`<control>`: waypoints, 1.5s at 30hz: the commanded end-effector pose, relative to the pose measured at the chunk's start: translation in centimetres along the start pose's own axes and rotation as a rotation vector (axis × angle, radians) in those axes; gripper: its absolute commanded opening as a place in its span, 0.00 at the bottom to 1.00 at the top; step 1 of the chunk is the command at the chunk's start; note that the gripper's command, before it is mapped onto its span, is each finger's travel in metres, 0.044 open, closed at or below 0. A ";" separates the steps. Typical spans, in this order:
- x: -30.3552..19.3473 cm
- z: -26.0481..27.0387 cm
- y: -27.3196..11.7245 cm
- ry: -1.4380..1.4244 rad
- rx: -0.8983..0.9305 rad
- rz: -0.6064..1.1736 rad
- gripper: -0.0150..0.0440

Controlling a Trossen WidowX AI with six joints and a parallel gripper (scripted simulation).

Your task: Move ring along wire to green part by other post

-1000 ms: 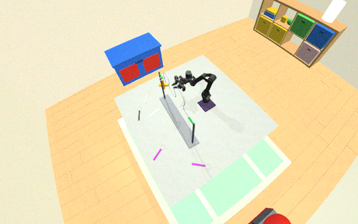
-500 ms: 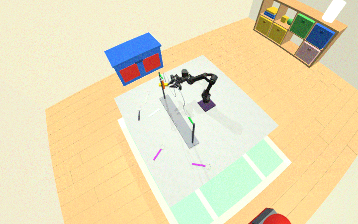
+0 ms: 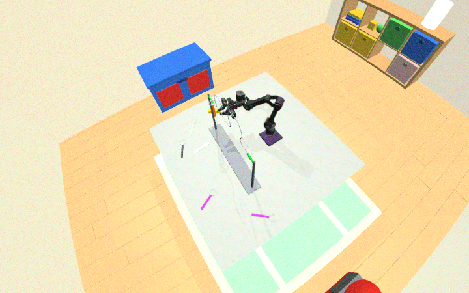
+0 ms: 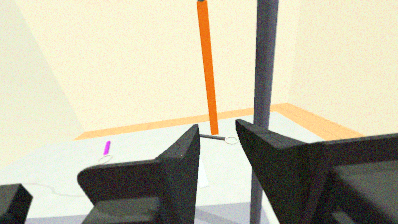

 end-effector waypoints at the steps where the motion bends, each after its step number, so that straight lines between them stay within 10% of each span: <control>1: -0.2 -0.1 0.8 0.003 0.001 0.005 0.53; 45: -0.2 0.1 6.3 0.003 0.000 0.001 0.53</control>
Point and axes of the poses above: the point midway between the two fingers, 35 mm back from their tips, its own y axis out along the fingers, its own z axis across the jaws, x = y × z, the point moved 3 cm from there along -y, back along the fingers, and after that the axes turned 14 degrees about -y, right-handed, at the moved point
